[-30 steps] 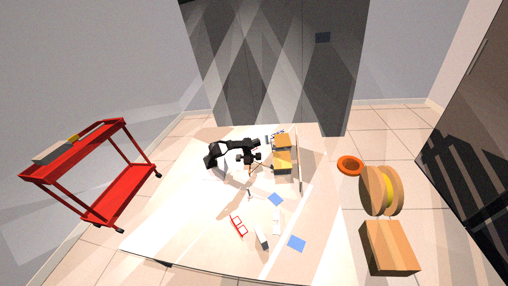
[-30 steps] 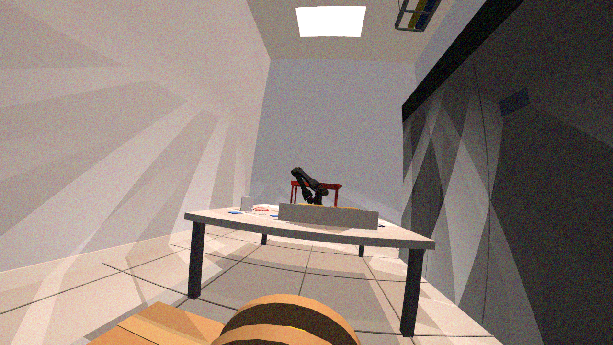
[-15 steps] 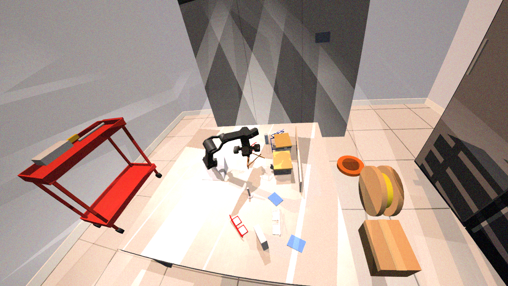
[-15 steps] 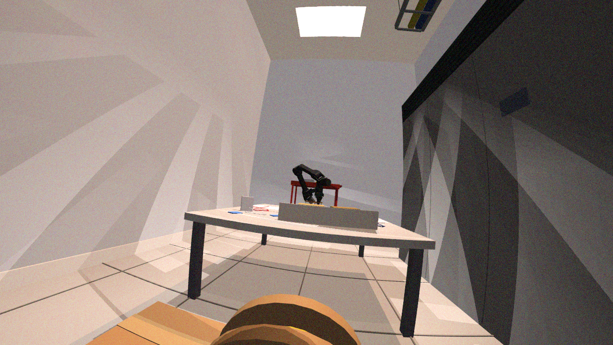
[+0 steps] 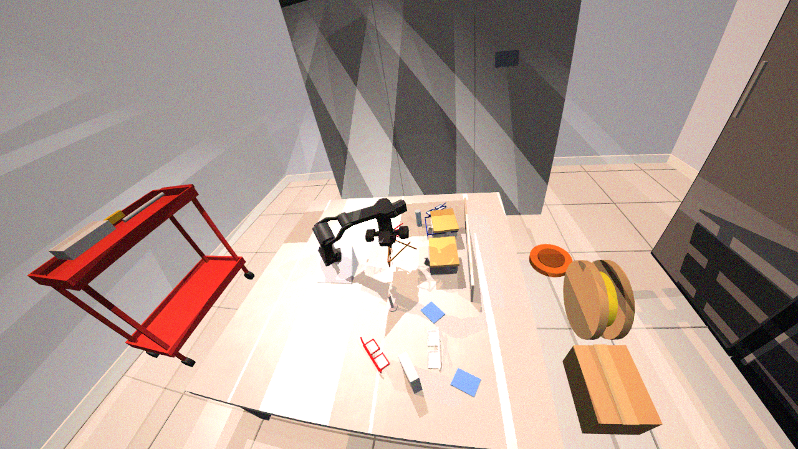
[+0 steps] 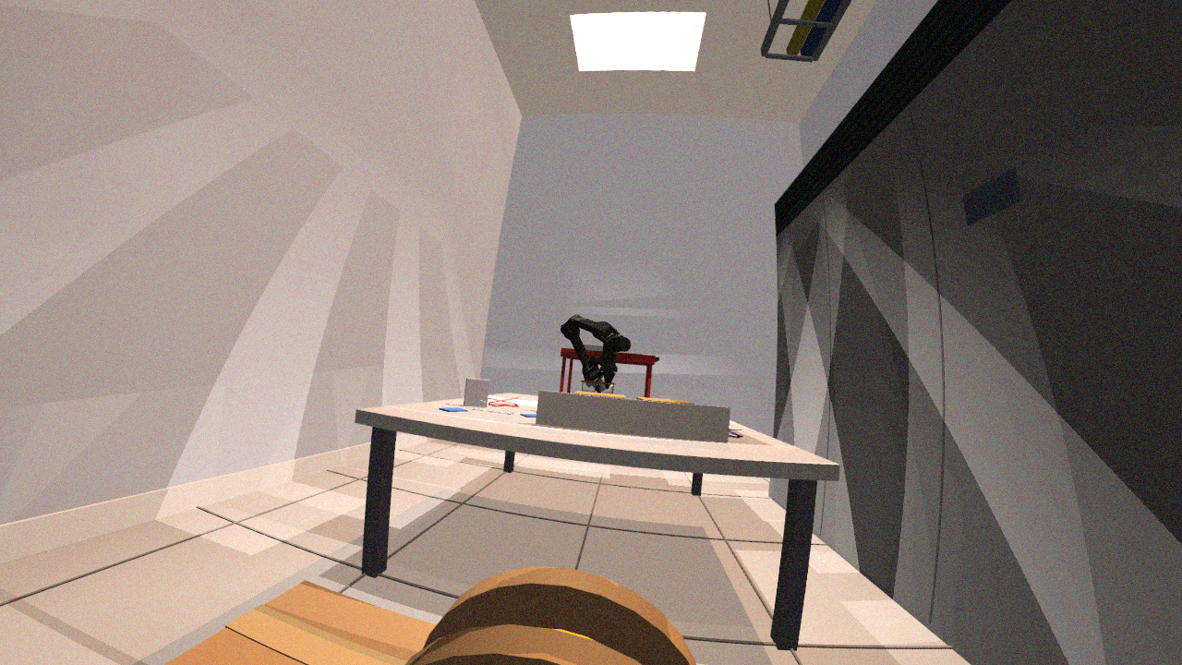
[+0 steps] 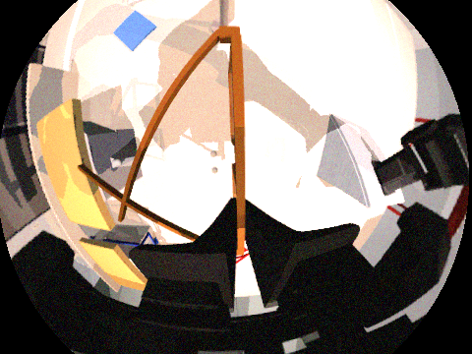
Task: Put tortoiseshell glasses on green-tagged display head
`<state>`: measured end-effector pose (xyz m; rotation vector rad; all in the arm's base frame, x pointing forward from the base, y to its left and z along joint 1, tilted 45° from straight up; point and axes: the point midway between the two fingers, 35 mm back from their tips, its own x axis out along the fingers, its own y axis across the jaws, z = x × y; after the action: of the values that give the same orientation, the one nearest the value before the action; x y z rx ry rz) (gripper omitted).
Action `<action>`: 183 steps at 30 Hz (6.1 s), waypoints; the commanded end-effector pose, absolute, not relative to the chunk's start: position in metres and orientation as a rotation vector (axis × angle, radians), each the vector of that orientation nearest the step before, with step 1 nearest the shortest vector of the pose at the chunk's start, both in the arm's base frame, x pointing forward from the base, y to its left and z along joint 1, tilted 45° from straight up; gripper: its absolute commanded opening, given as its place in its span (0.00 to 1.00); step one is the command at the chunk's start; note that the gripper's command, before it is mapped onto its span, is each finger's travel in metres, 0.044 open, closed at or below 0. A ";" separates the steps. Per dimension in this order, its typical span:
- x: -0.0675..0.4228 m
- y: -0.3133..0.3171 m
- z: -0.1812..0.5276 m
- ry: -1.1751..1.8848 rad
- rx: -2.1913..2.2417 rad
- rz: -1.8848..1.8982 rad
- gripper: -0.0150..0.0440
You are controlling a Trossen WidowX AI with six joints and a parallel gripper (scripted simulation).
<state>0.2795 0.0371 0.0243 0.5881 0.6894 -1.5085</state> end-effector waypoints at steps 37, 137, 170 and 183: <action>0.256 -0.112 0.142 0.666 0.580 -1.514 0.25; 0.215 -0.106 0.084 0.666 0.576 -1.515 0.25; 0.214 -0.102 0.080 0.667 0.576 -1.515 0.25; 0.215 -0.107 0.085 0.666 0.576 -1.515 0.25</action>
<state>0.2137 -0.1058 0.0824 0.5756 0.6662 -1.5180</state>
